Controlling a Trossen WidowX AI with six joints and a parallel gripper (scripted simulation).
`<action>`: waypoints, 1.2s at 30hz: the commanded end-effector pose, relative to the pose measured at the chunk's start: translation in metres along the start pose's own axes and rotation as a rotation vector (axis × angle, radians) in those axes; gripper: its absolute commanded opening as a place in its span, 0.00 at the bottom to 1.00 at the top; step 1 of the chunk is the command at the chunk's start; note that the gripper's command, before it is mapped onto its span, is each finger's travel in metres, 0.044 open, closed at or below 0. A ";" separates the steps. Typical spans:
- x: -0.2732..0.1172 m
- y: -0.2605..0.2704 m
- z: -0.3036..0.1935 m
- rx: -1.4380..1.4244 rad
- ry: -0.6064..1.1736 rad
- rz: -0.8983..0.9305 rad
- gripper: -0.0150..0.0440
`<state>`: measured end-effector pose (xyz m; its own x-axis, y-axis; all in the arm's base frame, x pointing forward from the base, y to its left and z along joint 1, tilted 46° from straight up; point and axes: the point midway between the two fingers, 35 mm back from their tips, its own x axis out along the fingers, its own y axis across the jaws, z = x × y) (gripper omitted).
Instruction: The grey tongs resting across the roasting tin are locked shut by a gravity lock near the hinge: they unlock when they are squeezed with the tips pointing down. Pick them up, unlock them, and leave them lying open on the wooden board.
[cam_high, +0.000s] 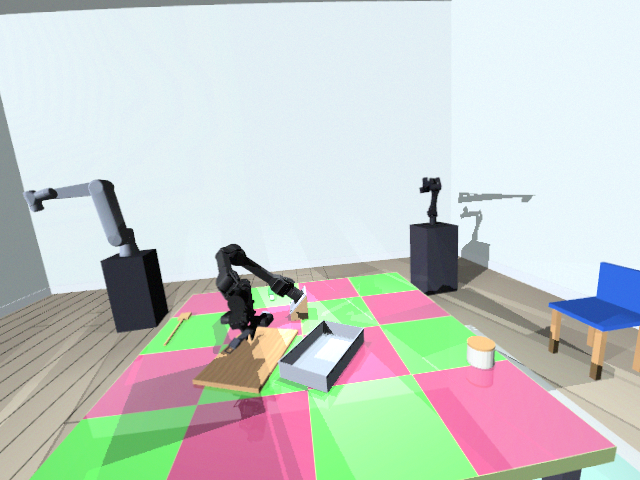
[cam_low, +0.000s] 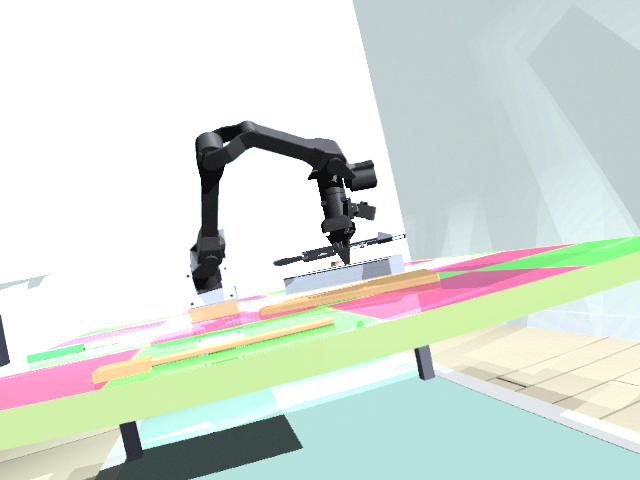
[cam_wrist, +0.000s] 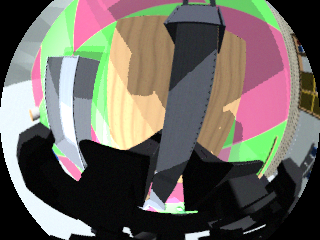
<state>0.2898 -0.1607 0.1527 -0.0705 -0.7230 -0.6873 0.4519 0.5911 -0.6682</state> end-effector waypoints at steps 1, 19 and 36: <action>0.008 0.001 -0.003 -0.006 0.004 0.005 0.00; 0.019 -0.002 -0.003 0.001 0.001 -0.002 0.13; 0.019 -0.002 -0.003 0.001 0.001 -0.002 0.89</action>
<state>0.2845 -0.1757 0.1406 -0.0737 -0.7263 -0.6834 0.4525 0.5863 -0.6719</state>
